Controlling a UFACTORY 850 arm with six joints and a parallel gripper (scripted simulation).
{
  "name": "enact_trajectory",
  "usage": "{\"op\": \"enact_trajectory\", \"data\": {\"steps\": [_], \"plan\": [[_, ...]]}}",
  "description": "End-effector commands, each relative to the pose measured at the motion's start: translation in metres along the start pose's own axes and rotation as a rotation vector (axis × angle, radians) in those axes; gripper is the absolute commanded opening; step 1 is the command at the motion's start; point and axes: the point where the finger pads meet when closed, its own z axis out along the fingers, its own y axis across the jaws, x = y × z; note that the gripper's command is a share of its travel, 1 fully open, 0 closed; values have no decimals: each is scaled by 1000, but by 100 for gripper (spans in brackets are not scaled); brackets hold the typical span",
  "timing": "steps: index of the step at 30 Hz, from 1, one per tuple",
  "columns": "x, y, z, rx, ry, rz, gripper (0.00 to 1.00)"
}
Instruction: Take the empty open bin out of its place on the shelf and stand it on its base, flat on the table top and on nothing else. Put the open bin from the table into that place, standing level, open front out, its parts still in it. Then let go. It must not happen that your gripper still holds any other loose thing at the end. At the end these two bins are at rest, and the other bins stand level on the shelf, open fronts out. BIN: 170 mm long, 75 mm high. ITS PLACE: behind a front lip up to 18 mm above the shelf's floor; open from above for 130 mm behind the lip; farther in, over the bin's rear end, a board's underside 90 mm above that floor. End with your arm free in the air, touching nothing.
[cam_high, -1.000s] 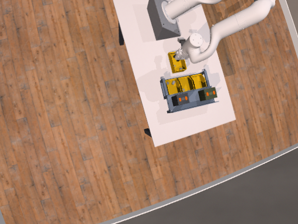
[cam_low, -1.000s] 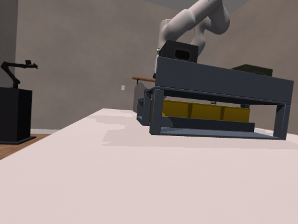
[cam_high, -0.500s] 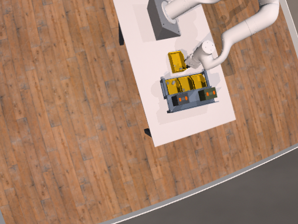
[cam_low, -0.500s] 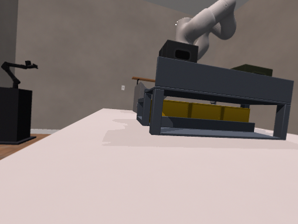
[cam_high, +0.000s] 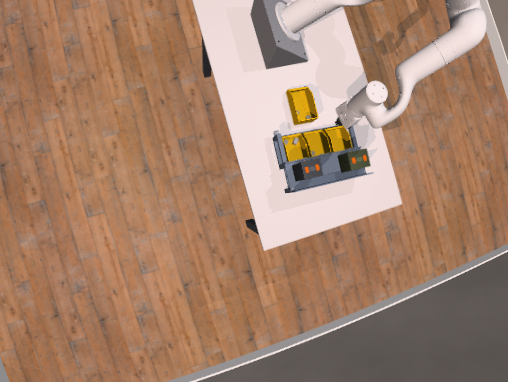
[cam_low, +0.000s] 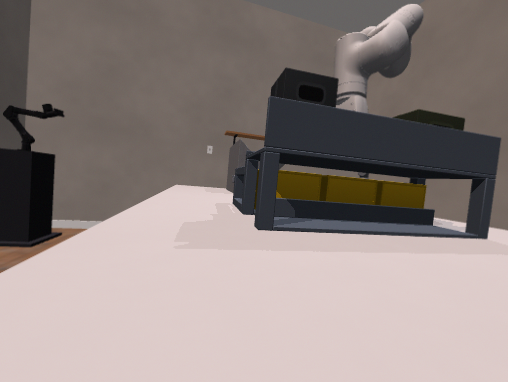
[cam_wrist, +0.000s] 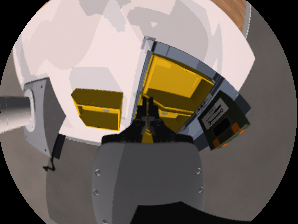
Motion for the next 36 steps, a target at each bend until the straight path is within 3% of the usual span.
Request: {"op": "enact_trajectory", "data": {"steps": [1,5,6,36], "plan": [[11,10,3,68,-2,221,0],[13,11,3,68,-2,232,0],[13,11,3,68,-2,232,95],[13,11,3,68,-2,232,95]]}}
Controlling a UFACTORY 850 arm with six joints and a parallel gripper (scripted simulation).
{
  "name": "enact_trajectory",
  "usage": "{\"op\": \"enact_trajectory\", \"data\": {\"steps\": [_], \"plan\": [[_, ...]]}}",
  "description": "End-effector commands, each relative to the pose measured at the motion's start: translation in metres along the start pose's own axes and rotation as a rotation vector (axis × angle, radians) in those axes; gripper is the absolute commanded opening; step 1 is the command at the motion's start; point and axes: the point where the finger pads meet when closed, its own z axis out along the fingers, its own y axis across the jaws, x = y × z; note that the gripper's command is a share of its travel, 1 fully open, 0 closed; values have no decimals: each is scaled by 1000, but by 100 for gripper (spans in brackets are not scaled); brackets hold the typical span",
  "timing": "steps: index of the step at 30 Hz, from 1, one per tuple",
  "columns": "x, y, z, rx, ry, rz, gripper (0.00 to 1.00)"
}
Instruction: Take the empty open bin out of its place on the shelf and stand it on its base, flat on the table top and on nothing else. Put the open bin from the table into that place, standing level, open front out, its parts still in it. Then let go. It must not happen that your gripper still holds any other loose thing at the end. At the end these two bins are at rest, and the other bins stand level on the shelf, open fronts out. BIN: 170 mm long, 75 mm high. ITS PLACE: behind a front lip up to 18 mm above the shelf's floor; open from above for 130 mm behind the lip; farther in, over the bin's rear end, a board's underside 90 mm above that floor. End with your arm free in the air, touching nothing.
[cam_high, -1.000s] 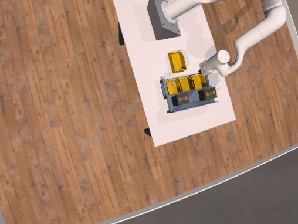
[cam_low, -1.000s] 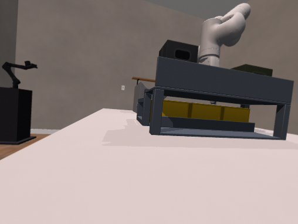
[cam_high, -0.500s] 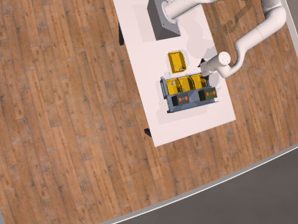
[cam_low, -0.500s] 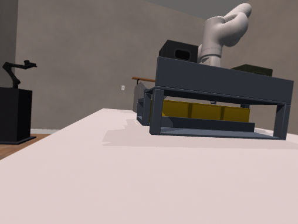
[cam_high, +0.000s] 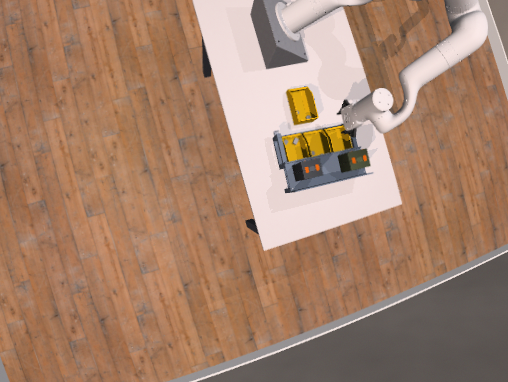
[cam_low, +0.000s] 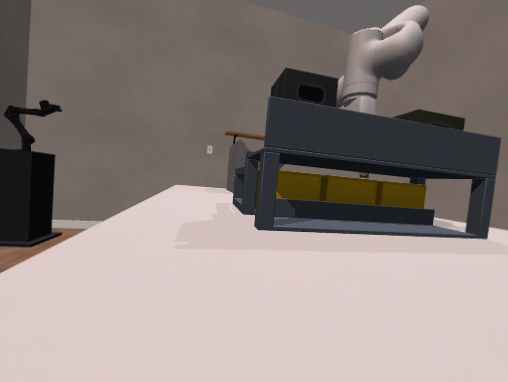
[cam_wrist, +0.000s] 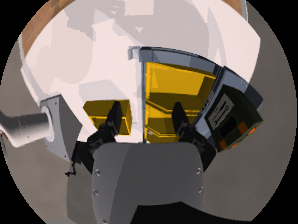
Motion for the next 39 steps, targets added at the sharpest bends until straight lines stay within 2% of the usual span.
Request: {"op": "enact_trajectory", "data": {"steps": [1,18,28,39], "plan": [[0,1,-1,-2,0,-1,95],[0,1,5,-1,0,0,95],[0,1,16,-1,0,0,95],[0,1,38,-1,0,0,95]]}}
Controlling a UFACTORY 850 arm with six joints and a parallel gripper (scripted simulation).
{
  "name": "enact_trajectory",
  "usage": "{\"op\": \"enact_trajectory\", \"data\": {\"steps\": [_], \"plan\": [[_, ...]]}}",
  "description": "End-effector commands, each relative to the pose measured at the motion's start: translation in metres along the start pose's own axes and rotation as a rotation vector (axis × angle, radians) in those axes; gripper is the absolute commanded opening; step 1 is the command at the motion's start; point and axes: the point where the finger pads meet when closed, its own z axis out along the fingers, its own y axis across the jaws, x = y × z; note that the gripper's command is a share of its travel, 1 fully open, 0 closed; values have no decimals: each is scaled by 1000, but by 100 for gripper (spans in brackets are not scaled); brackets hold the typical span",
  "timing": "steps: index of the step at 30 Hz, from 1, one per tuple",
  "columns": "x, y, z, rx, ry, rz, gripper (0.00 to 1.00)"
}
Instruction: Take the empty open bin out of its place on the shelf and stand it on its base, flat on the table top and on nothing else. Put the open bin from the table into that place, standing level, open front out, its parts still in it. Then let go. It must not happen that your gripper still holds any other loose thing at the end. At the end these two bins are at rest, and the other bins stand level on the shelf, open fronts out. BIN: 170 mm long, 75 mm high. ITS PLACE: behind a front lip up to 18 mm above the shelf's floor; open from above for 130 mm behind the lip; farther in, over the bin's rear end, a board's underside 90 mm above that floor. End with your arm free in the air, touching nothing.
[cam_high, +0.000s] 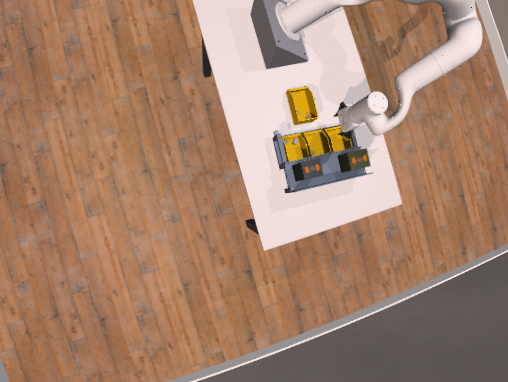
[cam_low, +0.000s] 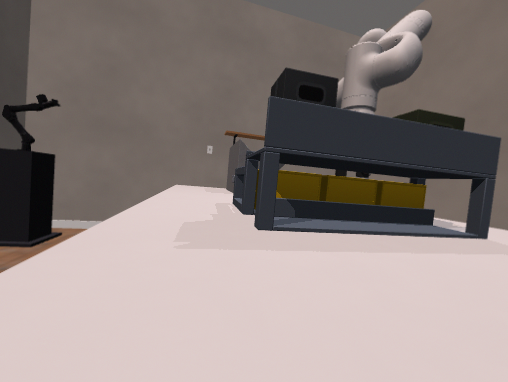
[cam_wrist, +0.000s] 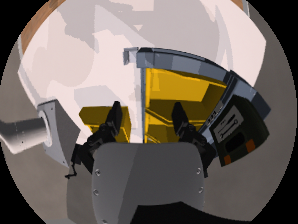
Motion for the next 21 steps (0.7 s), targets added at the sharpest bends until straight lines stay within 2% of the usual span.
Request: {"op": "enact_trajectory", "data": {"steps": [1,21], "plan": [[0,1,8,-2,0,-1,95],[0,1,34,-2,0,-1,95]]}}
